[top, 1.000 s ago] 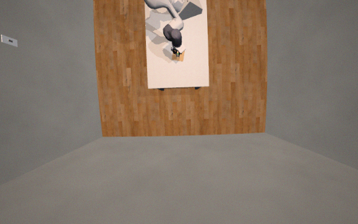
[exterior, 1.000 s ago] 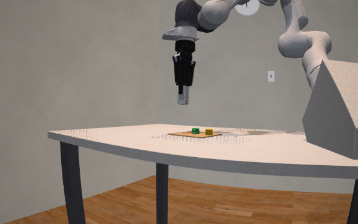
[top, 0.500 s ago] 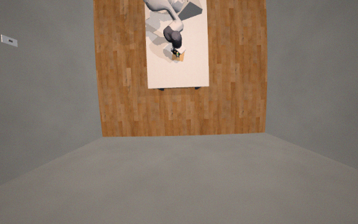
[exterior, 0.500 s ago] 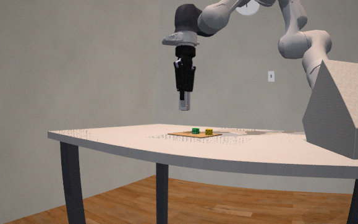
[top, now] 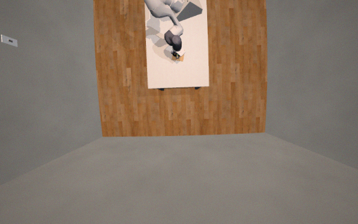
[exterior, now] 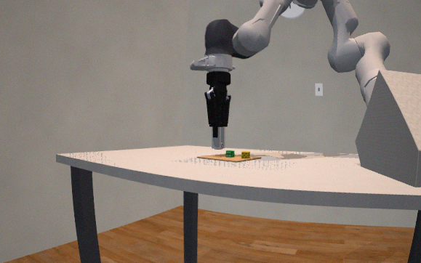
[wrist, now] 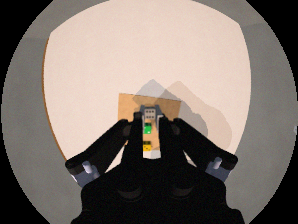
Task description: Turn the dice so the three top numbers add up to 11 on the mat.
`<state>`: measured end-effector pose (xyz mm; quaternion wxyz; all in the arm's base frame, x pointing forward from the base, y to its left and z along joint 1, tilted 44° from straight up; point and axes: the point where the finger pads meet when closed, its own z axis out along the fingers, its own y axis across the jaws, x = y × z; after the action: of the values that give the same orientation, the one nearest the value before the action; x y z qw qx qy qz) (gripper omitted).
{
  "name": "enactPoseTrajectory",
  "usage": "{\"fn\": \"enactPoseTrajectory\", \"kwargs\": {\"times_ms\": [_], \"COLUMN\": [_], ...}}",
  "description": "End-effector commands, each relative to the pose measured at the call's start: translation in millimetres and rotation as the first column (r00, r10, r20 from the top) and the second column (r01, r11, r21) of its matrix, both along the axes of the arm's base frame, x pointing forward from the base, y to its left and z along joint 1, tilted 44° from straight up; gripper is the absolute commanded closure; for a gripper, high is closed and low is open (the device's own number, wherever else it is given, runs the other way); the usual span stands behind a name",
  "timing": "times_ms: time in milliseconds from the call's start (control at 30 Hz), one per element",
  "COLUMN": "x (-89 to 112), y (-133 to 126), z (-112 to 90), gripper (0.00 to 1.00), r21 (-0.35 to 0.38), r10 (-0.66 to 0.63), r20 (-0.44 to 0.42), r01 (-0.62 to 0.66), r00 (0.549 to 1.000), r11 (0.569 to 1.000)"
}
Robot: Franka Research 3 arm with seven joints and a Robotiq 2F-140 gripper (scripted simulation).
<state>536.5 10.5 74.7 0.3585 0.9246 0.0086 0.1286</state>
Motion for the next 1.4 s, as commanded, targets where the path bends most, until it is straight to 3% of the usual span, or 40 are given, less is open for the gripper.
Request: {"fn": "enactPoseTrajectory", "kwargs": {"times_ms": [0, 1367], "x": [9.9, 11.7], "y": [-1.1, -5.4], "z": [-9.5, -14.2], "gripper": [0.91, 0.91], "r21": [0.011, 0.011], "r10": [0.024, 0.024], "r20": [0.008, 0.008], "r01": [-0.024, -0.024], "r00": [1.0, 1.0], "r11": [1.0, 1.0]}}
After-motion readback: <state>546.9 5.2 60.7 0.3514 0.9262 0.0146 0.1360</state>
